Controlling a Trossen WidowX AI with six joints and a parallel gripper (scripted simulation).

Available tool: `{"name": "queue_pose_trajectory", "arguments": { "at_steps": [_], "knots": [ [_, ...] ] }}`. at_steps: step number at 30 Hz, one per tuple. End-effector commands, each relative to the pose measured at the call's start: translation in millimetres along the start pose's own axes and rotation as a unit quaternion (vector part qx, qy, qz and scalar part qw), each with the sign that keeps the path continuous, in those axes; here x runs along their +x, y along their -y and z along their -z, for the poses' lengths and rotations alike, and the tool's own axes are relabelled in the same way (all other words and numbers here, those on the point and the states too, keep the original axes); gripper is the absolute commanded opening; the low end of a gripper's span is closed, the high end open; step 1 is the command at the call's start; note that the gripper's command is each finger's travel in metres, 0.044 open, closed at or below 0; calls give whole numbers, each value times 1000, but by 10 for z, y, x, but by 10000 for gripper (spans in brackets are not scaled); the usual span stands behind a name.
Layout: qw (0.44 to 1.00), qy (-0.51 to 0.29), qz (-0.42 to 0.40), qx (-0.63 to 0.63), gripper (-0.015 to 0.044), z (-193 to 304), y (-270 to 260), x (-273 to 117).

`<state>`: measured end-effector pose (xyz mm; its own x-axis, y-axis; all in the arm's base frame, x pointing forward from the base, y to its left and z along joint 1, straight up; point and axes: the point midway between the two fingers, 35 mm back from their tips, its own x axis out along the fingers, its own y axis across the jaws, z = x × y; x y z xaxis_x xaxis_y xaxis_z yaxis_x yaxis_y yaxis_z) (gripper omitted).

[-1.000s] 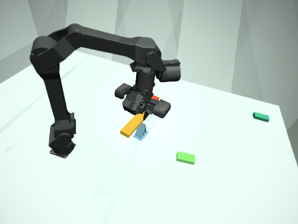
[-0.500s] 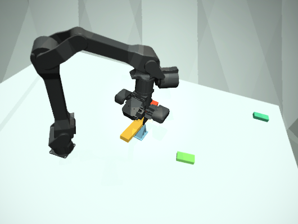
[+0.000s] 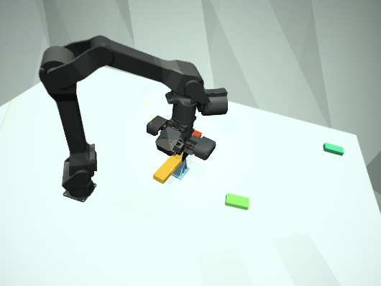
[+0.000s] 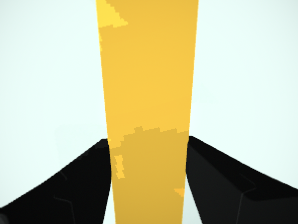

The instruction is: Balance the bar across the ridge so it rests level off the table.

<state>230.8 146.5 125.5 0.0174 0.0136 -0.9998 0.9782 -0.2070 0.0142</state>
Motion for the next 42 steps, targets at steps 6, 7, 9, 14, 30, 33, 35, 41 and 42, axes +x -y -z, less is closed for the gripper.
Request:
{"name": "queue_pose_trajectory", "arguments": {
  "at_steps": [6, 7, 9, 14, 30, 33, 35, 41, 42],
  "knots": [
    [1000, 1, -1, -2, 0, -2, -3, 4],
    [1000, 1, -1, -2, 0, -2, -3, 4],
    [1000, 1, -1, -2, 0, -2, -3, 6],
    [1000, 1, -1, -2, 0, -1, -3, 11],
    [1000, 1, -1, -2, 0, -1, -3, 24],
    [1000, 1, -1, -2, 0, -1, -3, 26],
    [1000, 1, -1, -2, 0, -1, -3, 27],
    [1000, 1, -1, -2, 0, 0, -3, 32],
    [1000, 1, -1, -2, 0, 0, -4, 34]
  ]
}}
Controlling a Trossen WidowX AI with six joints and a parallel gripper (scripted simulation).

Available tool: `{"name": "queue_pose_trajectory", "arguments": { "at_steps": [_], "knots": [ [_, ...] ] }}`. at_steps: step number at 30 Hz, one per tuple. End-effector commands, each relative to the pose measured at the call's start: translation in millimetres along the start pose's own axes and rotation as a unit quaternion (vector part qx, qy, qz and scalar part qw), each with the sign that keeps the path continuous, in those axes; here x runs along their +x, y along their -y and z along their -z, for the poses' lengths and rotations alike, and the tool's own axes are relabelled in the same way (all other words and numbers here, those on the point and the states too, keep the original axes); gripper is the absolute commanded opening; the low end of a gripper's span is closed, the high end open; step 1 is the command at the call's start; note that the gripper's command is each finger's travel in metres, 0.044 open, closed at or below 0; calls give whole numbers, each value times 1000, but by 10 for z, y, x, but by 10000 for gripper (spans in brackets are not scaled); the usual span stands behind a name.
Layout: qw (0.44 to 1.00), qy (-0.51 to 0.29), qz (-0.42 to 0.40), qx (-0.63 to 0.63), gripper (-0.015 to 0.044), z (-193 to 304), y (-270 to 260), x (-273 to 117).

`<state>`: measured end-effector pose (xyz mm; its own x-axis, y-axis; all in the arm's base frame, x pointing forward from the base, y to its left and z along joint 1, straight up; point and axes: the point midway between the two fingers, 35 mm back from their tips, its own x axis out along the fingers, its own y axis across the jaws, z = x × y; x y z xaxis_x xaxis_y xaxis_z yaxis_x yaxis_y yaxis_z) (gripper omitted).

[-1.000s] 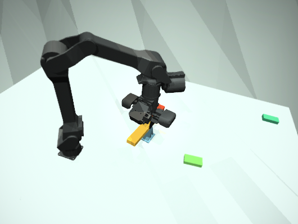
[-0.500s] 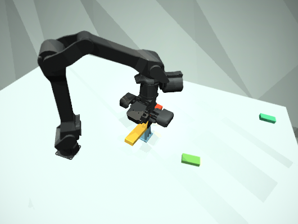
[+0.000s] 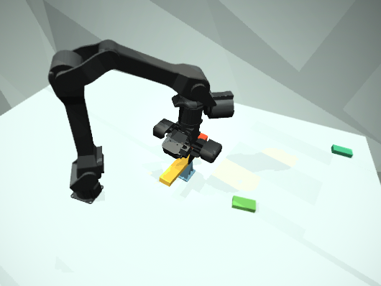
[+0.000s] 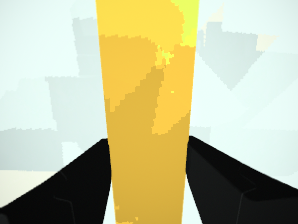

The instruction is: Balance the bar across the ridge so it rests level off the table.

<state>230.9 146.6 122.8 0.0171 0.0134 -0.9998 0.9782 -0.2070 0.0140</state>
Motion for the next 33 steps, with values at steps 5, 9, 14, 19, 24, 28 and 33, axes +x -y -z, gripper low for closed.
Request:
{"name": "queue_pose_trajectory", "arguments": {
  "at_steps": [5, 9, 14, 19, 24, 28, 33],
  "knots": [
    [1000, 1, -1, -2, 0, -1, -3, 10],
    [1000, 1, -1, -2, 0, 0, -3, 14],
    [1000, 1, -1, -2, 0, 0, -3, 18],
    [1000, 1, -1, -2, 0, 0, -3, 22],
    [1000, 1, -1, -2, 0, 0, -3, 27],
    [1000, 1, -1, -2, 0, 0, -3, 30],
    [1000, 1, -1, -2, 0, 0, -3, 34]
  ]
}}
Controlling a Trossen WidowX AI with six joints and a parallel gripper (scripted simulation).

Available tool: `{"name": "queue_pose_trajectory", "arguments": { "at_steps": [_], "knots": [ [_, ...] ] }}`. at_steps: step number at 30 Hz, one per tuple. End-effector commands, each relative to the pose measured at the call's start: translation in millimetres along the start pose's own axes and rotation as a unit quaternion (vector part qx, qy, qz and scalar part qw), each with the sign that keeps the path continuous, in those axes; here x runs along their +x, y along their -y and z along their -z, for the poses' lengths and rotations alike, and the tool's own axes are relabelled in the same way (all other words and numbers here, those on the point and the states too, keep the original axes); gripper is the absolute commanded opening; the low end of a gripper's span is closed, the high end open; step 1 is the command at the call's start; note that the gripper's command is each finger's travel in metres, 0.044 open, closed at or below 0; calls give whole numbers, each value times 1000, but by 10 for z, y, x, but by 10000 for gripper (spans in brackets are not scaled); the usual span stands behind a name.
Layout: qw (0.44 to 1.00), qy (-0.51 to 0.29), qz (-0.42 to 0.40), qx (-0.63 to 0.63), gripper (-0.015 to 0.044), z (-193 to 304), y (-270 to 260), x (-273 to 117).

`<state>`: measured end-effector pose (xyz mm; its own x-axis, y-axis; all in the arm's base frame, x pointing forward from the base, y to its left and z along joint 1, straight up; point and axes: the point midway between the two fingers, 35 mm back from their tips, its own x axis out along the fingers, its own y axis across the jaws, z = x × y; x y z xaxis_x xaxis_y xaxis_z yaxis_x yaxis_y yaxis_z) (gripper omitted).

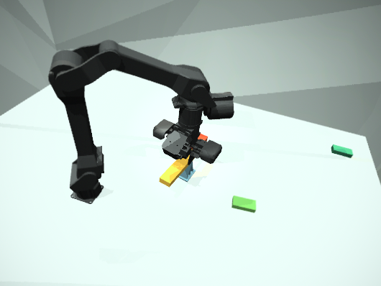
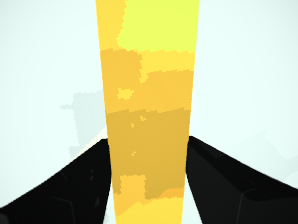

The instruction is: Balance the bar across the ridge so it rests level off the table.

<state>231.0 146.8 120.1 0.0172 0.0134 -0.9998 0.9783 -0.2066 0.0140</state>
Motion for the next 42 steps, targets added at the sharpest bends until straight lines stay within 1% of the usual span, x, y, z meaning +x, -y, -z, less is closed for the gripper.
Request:
{"name": "queue_pose_trajectory", "arguments": {
  "at_steps": [1, 42],
  "knots": [
    [1000, 1, -1, -2, 0, -1, -3, 7],
    [1000, 1, -1, -2, 0, -4, -1, 41]
  ]
}}
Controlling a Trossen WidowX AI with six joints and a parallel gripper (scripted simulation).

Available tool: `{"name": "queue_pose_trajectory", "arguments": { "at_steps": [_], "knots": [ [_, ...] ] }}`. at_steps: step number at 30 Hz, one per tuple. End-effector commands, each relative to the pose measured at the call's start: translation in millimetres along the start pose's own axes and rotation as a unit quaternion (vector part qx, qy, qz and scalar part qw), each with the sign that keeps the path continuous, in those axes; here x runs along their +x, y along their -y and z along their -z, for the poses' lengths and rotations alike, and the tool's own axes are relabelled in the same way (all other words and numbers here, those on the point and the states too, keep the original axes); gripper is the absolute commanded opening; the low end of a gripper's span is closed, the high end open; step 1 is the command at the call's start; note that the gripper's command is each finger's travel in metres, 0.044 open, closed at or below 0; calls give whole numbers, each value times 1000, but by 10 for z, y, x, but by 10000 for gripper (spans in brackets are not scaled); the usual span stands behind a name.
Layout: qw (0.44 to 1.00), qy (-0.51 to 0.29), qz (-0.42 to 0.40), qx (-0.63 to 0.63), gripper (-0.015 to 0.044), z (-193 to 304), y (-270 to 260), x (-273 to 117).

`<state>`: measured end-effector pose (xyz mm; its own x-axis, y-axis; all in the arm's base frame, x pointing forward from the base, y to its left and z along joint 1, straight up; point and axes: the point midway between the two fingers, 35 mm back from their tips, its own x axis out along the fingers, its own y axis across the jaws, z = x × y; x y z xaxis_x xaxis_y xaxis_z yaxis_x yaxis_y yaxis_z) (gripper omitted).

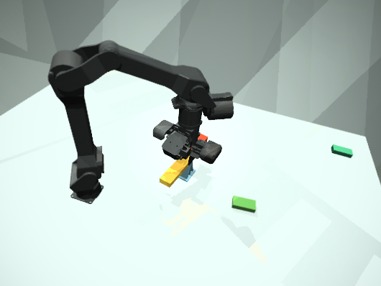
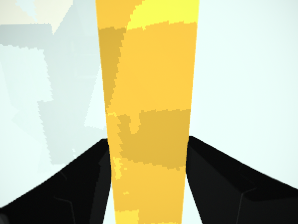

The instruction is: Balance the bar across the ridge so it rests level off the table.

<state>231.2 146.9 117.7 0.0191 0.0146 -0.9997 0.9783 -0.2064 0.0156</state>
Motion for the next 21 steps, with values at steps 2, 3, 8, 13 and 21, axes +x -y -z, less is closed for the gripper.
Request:
{"name": "queue_pose_trajectory", "arguments": {
  "at_steps": [2, 3, 8, 13, 21],
  "knots": [
    [1000, 1, 0, -1, 0, -6, 1, 19],
    [1000, 1, 0, -1, 0, -6, 1, 20],
    [1000, 1, 0, -1, 0, -6, 1, 24],
    [1000, 1, 0, -1, 0, -7, 1, 29],
    [1000, 1, 0, -1, 0, -8, 2, 36]
  ]
}}
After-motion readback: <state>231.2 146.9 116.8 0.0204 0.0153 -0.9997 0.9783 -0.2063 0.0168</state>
